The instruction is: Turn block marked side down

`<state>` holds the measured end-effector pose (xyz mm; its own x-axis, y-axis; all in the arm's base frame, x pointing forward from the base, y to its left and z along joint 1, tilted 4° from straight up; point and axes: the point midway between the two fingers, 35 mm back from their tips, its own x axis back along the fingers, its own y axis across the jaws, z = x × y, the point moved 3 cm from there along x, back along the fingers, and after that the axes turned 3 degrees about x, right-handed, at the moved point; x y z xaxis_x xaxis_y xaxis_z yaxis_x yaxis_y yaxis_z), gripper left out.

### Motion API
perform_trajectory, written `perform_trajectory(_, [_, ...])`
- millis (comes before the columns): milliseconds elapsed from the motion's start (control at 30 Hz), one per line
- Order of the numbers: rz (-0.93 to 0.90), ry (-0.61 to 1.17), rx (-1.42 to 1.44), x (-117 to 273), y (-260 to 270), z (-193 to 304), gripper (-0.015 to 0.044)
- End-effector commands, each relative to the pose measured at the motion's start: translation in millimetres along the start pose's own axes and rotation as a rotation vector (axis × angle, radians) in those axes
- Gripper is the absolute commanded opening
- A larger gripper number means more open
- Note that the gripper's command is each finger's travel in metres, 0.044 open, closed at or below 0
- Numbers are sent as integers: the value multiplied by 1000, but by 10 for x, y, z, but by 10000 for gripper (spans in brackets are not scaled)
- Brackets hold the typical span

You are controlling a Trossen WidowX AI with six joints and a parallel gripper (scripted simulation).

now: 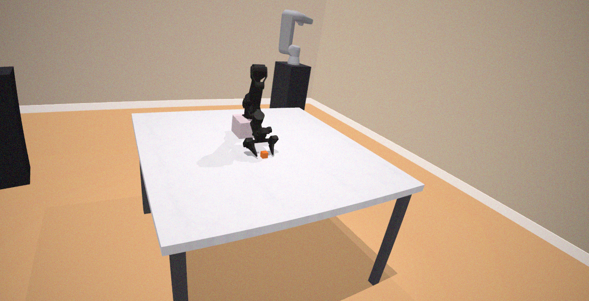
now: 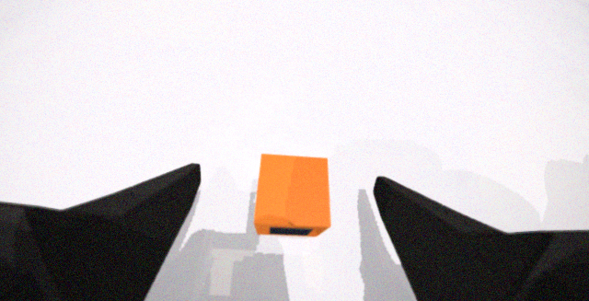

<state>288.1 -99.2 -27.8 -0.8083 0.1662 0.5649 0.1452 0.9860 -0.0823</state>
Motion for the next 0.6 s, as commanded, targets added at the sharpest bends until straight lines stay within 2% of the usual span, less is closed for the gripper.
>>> perform_trajectory(0, [2,141,4,106,-39,-330,440])
perform_trajectory(100, [-2,221,6,265,-35,-440,440])
perform_trajectory(300, [5,260,16,491,-39,-634,440])
perform_trajectory(433, [-7,340,13,618,-10,-571,440])
perform_trajectory(567, [-8,343,13,625,-9,-569,440])
